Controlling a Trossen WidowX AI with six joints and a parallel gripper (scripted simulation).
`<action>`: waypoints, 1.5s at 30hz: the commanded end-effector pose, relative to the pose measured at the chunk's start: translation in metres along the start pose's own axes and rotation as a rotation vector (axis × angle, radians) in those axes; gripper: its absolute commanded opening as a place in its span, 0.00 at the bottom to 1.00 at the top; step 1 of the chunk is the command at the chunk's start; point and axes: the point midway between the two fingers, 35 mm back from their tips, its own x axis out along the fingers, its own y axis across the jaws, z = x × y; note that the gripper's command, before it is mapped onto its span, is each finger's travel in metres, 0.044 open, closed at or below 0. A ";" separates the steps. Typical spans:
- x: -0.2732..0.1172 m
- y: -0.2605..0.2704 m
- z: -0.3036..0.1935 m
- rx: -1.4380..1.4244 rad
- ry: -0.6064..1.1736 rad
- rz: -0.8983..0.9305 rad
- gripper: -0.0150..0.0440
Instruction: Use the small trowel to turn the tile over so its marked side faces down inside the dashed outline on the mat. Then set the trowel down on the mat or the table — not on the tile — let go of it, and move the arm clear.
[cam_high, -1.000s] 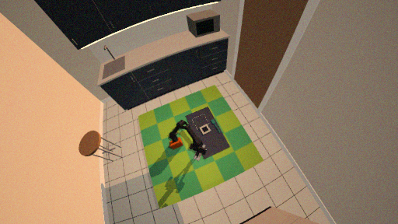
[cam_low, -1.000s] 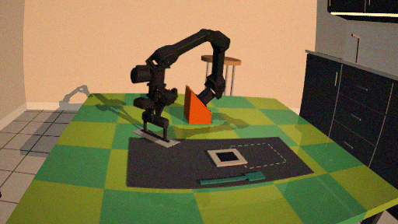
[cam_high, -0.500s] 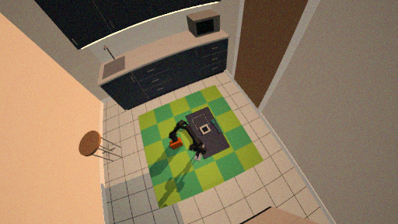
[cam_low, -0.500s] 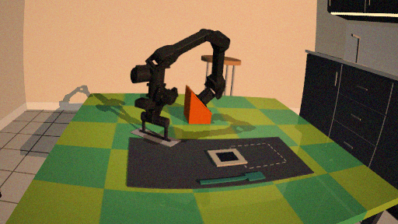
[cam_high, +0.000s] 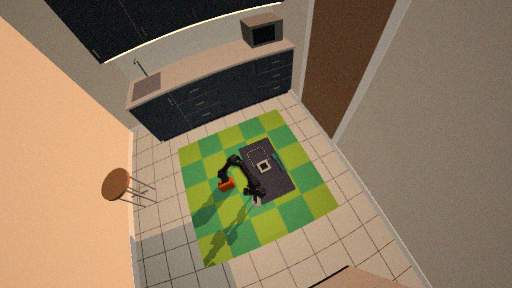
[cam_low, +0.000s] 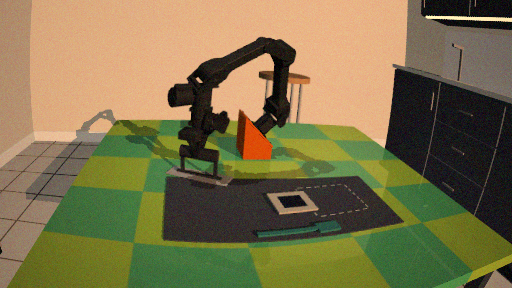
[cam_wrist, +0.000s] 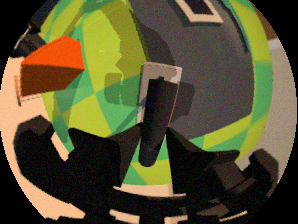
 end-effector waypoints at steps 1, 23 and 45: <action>0.001 0.000 0.001 -0.012 -0.004 0.000 0.65; -0.009 0.000 0.001 -0.017 -0.004 0.000 0.71; -0.050 0.001 -0.006 0.224 -0.004 -0.084 0.76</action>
